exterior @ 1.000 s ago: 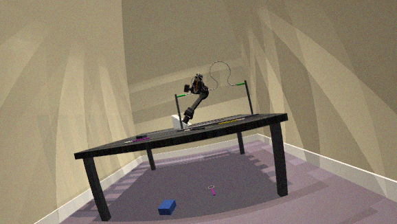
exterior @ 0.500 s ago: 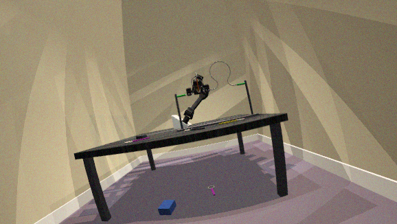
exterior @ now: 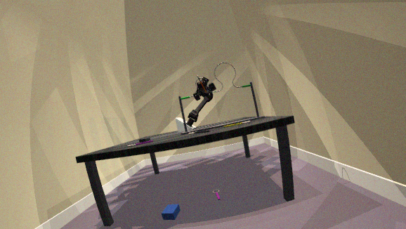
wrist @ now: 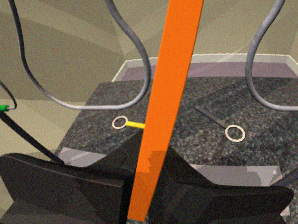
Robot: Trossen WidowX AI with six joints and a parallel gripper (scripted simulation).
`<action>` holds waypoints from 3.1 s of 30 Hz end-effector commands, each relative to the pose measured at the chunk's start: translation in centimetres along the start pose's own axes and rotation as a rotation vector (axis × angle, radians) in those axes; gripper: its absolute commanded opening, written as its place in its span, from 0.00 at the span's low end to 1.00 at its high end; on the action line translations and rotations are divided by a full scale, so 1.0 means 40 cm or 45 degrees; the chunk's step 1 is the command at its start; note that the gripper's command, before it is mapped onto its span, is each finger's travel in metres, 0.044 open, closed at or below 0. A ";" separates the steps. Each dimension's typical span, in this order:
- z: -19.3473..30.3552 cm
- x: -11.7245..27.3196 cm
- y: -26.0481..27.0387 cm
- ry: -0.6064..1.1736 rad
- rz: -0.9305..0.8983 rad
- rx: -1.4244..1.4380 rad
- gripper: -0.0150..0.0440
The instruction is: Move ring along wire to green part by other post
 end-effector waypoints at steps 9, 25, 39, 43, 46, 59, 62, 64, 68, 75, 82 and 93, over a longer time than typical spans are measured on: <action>0.003 -0.003 0.030 -0.037 -0.165 -0.297 0.00; -0.012 -0.001 0.076 -0.096 -0.399 -0.714 0.00; -0.036 0.008 0.110 -0.147 -0.603 -1.078 0.00; -0.044 0.012 0.118 -0.161 -0.661 -1.181 0.00; -0.051 0.015 0.123 -0.172 -0.704 -1.257 0.00; -0.077 0.027 0.138 -0.213 -0.874 -1.560 0.00; -0.081 0.029 0.140 -0.221 -0.906 -1.616 0.00; -0.082 0.030 0.142 -0.226 -0.930 -1.657 0.00; -0.082 0.030 0.143 -0.232 -0.956 -1.703 0.00; -0.071 0.023 0.146 -0.234 -0.968 -1.722 0.00; -0.045 0.009 0.146 -0.225 -0.936 -1.662 0.00; 0.015 -0.022 0.131 -0.195 -0.822 -1.455 0.00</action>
Point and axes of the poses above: the point midway between the two fingers, 35 mm back from their tips, its own x axis back along the fingers, its own y axis across the jaws, z = x × y, the point moved 5 cm from there along x, back along the fingers, and after that the axes turned 1 degree about x, right-handed, at the moved point
